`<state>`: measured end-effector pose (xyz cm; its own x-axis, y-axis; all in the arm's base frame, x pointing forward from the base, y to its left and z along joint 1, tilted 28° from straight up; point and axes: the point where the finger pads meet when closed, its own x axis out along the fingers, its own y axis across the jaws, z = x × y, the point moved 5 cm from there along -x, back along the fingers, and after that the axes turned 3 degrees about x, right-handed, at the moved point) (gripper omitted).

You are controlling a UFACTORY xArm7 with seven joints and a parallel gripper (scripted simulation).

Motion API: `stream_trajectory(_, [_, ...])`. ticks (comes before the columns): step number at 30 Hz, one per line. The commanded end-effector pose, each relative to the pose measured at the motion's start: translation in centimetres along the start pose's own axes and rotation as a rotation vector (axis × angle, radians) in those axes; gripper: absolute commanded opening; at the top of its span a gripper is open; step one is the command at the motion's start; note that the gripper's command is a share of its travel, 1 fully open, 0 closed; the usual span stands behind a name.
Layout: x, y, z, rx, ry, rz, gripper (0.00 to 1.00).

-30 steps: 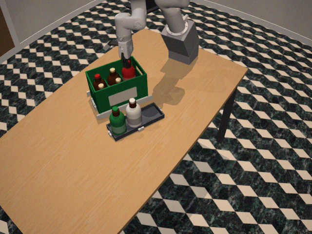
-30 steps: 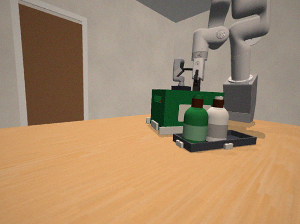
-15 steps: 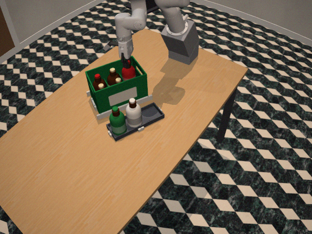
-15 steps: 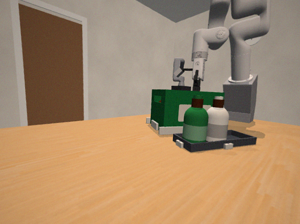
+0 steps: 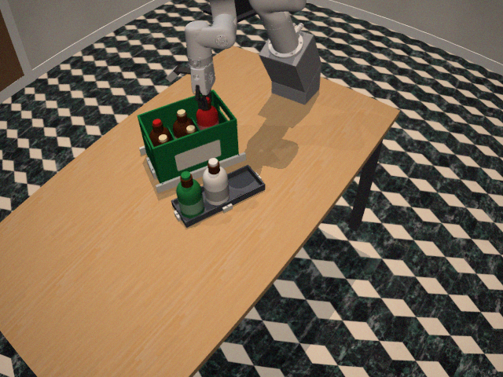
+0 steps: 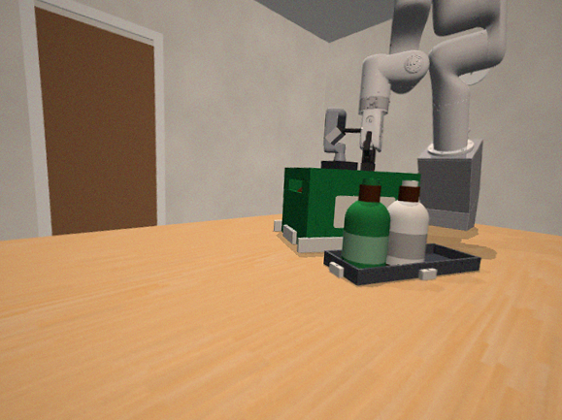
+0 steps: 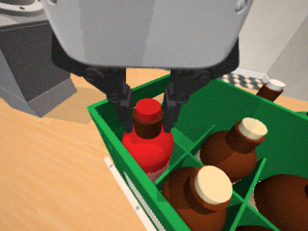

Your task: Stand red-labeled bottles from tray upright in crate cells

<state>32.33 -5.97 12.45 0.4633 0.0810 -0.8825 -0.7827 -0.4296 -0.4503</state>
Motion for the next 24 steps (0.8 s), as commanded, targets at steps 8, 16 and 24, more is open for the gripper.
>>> stream_trajectory(8, [0.12, -0.07, -0.05, 0.0, 0.001, -0.002, 0.0])
stream_trajectory(16, [0.39, -0.06, -0.04, 0.0, 0.001, -0.002, 0.0])
stream_trajectory(24, [0.64, -0.07, -0.04, 0.0, 0.001, -0.002, 0.0])
